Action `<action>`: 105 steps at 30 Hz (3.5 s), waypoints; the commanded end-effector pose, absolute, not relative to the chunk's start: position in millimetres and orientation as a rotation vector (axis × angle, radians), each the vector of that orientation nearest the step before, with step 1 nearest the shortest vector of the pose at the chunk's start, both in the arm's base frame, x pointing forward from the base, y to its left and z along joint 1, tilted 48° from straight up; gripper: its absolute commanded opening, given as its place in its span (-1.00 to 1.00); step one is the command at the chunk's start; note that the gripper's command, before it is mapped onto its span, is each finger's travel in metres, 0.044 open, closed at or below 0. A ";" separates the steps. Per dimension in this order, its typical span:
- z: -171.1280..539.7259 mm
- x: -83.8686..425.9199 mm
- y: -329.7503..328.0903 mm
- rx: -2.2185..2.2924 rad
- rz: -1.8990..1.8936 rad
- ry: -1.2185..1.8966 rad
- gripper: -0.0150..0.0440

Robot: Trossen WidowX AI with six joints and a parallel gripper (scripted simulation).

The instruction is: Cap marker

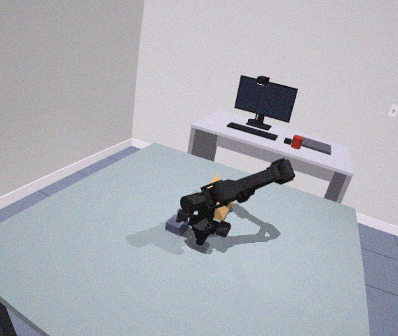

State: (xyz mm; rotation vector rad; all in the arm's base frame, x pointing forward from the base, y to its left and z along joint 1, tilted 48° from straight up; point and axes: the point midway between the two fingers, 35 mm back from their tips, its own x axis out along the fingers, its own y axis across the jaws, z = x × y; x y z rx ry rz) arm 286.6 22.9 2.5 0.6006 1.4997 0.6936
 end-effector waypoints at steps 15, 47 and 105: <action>12.0 289.7 9.0 0.603 0.691 1.478 -0.49; 27.2 288.2 -65.3 0.601 0.678 1.503 -0.49; -36.1 266.2 -102.6 0.603 0.686 1.502 -0.49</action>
